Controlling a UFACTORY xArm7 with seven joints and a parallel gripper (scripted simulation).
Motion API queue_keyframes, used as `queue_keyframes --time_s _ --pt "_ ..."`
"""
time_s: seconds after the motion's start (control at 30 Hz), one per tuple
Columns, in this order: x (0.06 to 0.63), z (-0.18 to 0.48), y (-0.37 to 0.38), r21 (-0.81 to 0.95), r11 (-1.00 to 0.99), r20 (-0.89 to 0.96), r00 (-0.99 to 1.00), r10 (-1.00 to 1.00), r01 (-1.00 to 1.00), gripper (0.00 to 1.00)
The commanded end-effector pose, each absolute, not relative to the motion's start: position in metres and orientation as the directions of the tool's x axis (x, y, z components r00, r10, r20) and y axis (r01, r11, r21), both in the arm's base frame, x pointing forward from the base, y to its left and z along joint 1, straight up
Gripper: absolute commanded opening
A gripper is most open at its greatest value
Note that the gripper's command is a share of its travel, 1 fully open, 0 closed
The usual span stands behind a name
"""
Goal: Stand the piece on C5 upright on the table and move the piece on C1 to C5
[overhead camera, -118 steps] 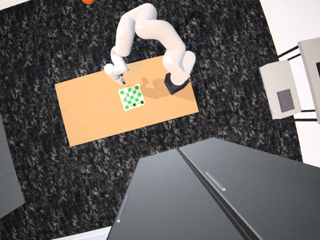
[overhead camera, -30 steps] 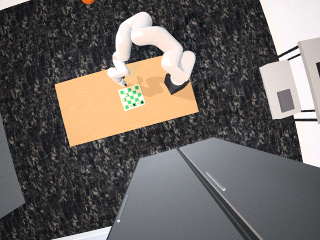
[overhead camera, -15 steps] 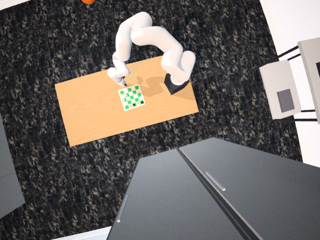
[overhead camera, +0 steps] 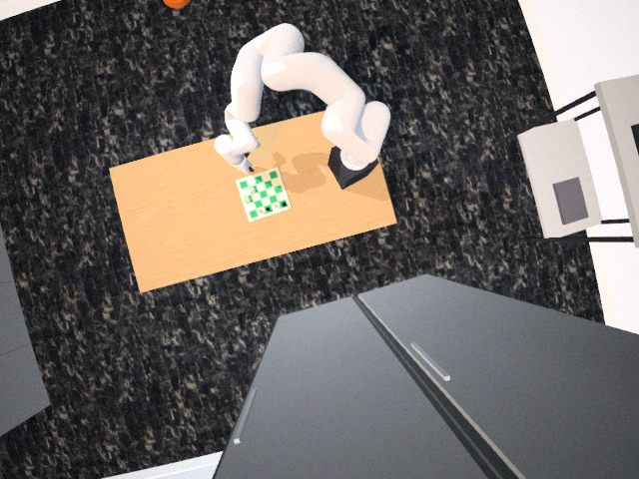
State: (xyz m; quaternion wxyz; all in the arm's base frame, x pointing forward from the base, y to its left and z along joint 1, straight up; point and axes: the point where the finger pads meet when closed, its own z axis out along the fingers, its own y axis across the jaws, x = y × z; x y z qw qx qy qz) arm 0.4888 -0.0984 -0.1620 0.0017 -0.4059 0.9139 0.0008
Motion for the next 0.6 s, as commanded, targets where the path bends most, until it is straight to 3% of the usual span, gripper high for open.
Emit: queue_keyframes --time_s 0.0,0.03,0.07,0.2,0.23,0.3,0.33,0.57 --pt "0.4907 -0.1605 -0.0988 -0.004 0.670 -0.006 -0.670 -0.742 -0.742 0.17" --pt "0.4907 -0.1605 -0.0988 -0.004 0.670 -0.006 -0.670 -0.742 -0.742 0.17" --pt "0.4907 -0.1605 -0.0988 -0.004 0.670 -0.006 -0.670 -0.742 -0.742 0.25" --pt "0.4907 -0.1605 -0.0988 -0.004 0.670 -0.006 -0.670 -0.742 -0.742 0.25" --pt "0.4907 -0.1605 -0.0988 -0.004 0.670 -0.006 -0.670 -0.742 -0.742 0.34" --pt "0.4907 -0.1605 -0.0988 -0.004 0.670 -0.006 -0.670 -0.742 -0.742 0.34" --pt "0.4907 -0.1605 -0.0988 -0.004 0.670 -0.006 -0.670 -0.742 -0.742 0.42" --pt "0.4907 -0.1605 -0.0988 -0.004 0.670 -0.006 -0.670 -0.742 -0.742 0.42"
